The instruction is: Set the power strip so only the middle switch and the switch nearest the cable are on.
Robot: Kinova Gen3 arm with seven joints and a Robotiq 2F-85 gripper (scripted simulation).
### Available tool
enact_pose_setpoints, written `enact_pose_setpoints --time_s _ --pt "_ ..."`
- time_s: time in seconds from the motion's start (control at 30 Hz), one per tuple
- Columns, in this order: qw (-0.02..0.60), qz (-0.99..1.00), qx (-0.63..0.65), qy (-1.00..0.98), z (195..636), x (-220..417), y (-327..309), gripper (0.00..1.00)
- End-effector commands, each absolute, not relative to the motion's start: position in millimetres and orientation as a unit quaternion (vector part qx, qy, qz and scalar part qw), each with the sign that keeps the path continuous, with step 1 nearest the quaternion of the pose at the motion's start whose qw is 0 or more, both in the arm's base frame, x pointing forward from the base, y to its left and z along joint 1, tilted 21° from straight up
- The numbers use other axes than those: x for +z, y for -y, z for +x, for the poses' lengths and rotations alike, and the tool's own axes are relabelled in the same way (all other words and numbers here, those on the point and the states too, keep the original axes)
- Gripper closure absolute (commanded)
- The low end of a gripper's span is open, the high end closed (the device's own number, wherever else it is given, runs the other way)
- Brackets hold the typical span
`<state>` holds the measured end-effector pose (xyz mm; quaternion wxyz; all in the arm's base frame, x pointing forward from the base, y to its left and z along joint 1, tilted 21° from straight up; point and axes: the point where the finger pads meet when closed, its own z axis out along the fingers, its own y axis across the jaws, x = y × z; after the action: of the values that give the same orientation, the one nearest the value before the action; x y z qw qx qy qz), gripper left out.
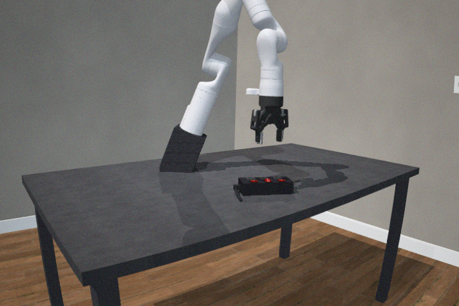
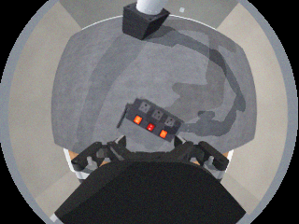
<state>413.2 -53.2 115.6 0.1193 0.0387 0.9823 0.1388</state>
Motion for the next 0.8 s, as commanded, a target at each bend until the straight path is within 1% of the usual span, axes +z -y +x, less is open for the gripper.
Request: enact_pose_setpoints --time_s 0.0,0.77 --pt "0.125 0.054 0.136 -0.981 410.8 120.4 61.4 0.00" --pt "0.119 0.076 0.140 -0.980 410.2 117.6 59.8 0.00"
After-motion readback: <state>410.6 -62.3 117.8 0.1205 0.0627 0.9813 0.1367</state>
